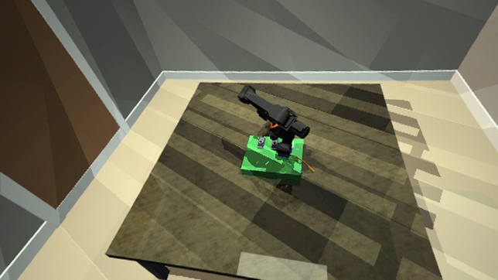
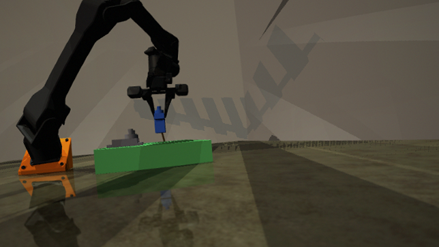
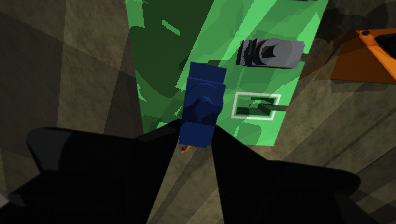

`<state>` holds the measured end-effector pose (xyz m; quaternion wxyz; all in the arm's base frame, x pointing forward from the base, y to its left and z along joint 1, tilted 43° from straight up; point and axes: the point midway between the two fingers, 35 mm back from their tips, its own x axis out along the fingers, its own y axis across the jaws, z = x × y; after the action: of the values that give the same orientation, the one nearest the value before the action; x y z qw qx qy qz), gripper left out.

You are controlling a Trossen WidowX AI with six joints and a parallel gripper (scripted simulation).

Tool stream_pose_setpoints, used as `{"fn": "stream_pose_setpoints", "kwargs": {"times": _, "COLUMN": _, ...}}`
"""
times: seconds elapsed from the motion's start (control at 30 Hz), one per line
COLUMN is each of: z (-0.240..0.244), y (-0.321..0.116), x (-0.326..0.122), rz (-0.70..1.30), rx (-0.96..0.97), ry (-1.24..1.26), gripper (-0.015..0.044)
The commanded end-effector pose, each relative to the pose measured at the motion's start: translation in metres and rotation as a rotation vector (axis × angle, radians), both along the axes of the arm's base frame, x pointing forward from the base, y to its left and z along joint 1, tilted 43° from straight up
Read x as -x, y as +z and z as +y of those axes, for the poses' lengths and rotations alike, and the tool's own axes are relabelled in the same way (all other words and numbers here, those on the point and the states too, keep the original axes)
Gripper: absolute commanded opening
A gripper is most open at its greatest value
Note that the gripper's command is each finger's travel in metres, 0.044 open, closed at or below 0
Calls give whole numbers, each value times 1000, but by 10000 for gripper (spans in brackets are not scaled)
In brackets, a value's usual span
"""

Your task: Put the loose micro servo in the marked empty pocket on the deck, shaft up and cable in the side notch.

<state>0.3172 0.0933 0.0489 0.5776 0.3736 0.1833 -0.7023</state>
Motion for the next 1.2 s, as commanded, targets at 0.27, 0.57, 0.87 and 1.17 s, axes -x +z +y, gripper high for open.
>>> {"fn": "stream_pose_setpoints", "kwargs": {"times": 0.27, "z": 1, "y": 0, "x": 0, "rz": 262, "rx": -23, "ry": 287, "gripper": 0}}
{"fn": "stream_pose_setpoints", "kwargs": {"times": 0.57, "z": 1, "y": 0, "x": 0, "rz": 473, "rx": -40, "ry": 517, "gripper": 0}}
{"fn": "stream_pose_setpoints", "kwargs": {"times": 0.87, "z": 1, "y": 0, "x": 0, "rz": 684, "rx": -56, "ry": 749, "gripper": 0}}
{"fn": "stream_pose_setpoints", "kwargs": {"times": 1.17, "z": 1, "y": 0, "x": 0, "rz": 896, "rx": -73, "ry": 980, "gripper": 0}}
